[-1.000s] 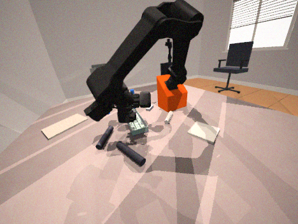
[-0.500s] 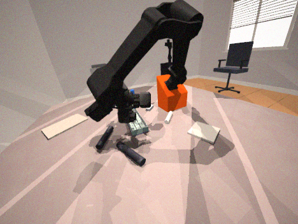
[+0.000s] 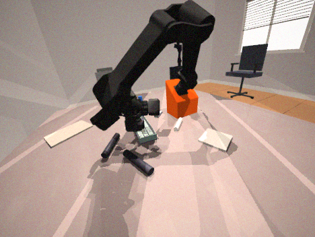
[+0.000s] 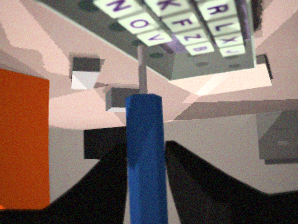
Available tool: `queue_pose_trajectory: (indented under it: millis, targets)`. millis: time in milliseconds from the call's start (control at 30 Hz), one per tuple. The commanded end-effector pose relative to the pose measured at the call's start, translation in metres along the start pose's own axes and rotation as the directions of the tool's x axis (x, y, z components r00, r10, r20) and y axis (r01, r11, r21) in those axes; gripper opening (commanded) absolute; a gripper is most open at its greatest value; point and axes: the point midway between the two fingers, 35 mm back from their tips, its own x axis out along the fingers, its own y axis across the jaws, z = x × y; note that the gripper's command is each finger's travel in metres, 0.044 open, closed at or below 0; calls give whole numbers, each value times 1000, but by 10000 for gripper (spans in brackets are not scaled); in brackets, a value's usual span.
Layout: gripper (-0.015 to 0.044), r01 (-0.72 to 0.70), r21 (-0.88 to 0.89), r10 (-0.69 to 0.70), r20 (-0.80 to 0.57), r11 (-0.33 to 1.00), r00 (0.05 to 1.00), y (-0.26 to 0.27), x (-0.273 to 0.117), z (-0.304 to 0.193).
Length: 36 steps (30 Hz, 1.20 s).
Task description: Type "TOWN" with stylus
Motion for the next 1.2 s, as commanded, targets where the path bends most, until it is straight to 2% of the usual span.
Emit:
queue_pose_trajectory:
  millis: [0, 1167]
  targets:
    - [81, -5, 3, 5, 2, 1000, 1000, 1, 2, 2]
    - [81, -6, 3, 6, 3, 1000, 1000, 1, 9, 14]
